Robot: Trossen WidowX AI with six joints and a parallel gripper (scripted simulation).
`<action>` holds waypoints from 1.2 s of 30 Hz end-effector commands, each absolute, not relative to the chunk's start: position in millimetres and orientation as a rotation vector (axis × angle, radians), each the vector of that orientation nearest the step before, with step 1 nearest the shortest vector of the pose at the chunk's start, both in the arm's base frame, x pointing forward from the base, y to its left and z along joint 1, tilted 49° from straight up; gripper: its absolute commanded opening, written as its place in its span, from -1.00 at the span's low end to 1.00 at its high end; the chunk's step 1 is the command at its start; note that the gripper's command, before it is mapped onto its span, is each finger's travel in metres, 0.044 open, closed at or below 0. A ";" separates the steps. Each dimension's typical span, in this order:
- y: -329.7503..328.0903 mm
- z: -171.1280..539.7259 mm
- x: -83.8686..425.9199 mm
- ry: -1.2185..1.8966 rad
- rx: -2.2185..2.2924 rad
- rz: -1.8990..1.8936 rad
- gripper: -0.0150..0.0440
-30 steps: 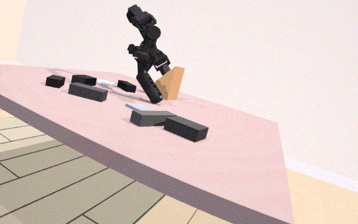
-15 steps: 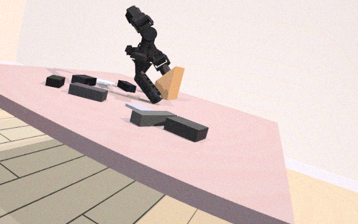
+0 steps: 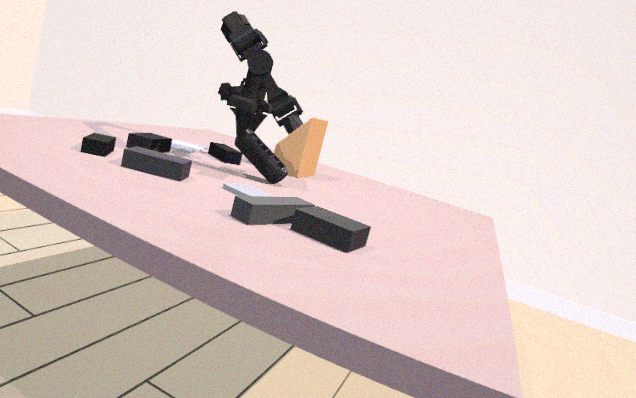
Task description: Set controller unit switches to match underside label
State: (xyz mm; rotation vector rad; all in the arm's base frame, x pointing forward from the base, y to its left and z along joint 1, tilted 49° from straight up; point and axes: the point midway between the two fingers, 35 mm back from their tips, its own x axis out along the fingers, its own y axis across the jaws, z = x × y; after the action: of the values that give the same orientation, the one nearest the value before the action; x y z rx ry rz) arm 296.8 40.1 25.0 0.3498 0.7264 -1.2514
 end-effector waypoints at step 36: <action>10.4 22.2 304.0 0.729 0.339 -1.251 0.65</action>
State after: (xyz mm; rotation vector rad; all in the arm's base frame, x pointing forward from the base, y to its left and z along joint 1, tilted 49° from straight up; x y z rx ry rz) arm 305.2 13.0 23.8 0.3488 0.7247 -1.2530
